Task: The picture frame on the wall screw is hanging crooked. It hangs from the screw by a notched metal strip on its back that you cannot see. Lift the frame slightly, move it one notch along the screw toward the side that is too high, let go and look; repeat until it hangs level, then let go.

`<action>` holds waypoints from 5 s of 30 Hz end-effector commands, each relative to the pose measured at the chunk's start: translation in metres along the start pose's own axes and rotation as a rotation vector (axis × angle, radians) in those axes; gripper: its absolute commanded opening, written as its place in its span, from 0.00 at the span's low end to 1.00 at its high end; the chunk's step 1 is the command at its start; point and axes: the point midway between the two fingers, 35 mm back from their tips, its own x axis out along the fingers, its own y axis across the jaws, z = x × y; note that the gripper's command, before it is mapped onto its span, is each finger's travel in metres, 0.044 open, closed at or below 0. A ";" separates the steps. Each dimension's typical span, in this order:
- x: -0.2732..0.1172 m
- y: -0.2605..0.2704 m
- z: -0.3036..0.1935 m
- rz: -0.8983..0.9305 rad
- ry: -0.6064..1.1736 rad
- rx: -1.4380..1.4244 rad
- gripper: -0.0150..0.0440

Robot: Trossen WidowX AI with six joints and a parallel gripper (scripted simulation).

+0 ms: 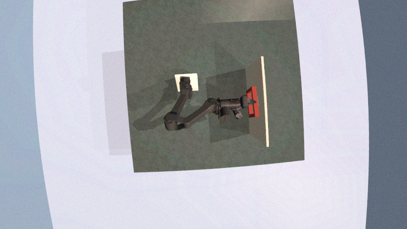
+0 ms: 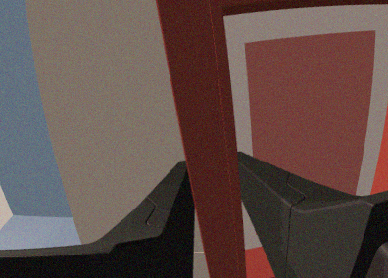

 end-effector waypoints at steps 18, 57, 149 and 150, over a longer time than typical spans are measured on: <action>0.000 0.001 0.001 0.005 -0.001 0.003 0.25; 0.000 0.003 0.008 0.005 -0.001 0.002 0.25; -0.048 -0.005 0.016 -0.001 0.000 0.086 0.69; -0.057 -0.005 0.015 0.000 0.001 0.073 0.69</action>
